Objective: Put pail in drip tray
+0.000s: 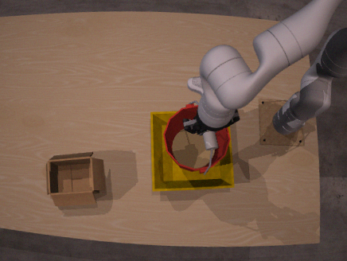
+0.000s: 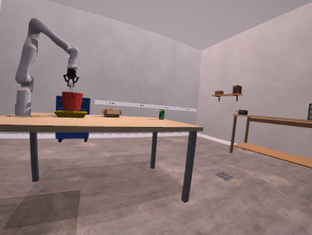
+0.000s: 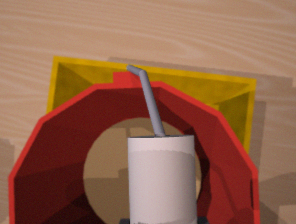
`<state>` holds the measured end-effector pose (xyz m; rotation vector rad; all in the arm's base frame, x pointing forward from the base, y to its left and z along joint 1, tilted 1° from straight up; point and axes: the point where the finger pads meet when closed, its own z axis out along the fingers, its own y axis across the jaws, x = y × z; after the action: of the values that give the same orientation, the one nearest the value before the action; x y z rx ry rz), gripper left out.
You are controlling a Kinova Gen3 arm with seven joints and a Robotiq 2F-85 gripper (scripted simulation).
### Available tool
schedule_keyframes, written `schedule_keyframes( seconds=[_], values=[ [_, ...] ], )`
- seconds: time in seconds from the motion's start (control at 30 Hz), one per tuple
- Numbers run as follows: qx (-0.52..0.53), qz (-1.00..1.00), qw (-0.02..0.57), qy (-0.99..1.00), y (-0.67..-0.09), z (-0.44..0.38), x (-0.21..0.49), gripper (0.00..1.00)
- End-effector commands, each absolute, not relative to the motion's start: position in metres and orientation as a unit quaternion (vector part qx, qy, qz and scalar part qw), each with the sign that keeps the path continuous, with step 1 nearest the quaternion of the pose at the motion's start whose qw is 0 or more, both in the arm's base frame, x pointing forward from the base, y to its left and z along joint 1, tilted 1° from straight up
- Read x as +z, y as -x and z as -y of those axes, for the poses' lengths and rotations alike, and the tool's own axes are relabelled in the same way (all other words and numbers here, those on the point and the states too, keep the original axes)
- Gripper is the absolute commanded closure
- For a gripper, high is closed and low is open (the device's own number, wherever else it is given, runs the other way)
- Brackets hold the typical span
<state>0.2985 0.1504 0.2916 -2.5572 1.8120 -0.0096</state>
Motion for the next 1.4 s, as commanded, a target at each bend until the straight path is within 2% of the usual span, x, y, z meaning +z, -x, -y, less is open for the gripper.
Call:
schedule_keyframes(
  seconds=[0.0,1.37],
  values=[
    [-0.006,-0.58,0.004,0.815,-0.301,-0.15,0.287,0.9],
    [-0.005,-0.579,0.005,0.816,-0.302,-0.149,0.243,0.9]
  ],
)
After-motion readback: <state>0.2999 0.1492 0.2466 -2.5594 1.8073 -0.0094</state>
